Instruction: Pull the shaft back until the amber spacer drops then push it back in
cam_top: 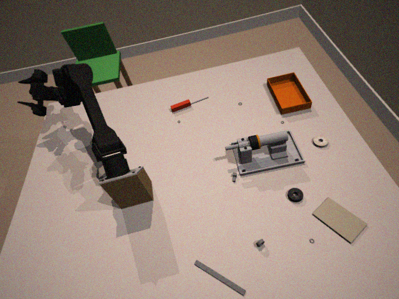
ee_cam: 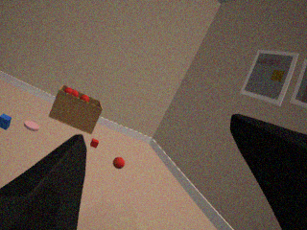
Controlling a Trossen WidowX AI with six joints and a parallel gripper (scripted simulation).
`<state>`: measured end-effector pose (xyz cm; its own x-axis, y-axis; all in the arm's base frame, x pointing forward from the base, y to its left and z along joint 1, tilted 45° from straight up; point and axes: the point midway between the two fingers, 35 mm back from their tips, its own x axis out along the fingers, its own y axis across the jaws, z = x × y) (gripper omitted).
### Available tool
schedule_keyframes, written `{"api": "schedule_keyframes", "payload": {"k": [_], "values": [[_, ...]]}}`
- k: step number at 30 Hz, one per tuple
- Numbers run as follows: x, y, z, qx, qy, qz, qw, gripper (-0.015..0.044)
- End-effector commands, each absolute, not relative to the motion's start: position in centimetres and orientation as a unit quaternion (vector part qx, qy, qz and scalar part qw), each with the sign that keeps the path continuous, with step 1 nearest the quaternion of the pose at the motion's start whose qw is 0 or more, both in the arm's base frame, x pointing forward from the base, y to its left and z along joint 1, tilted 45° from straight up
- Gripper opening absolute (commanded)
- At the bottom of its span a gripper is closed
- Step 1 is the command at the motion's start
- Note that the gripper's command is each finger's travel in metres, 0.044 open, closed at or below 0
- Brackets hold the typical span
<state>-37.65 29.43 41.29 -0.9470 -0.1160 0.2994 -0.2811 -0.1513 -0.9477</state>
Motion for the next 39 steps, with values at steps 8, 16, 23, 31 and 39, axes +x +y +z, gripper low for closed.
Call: {"api": "schedule_keyframes", "payload": {"k": [8, 16, 23, 31, 39], "values": [[-32.5, 34.7, 41.3, 0.09, -0.658, 0.736, 0.126, 0.044], [-22.4, 41.3, 41.1, -0.017, -0.661, 0.711, 0.24, 0.044], [-12.4, 45.0, 40.4, -0.116, -0.649, 0.674, 0.334, 0.044], [-0.6, 46.5, 39.4, -0.23, -0.624, 0.61, 0.431, 0.044], [10.2, 46.0, 37.4, -0.347, -0.6, 0.528, 0.491, 0.044]]}}
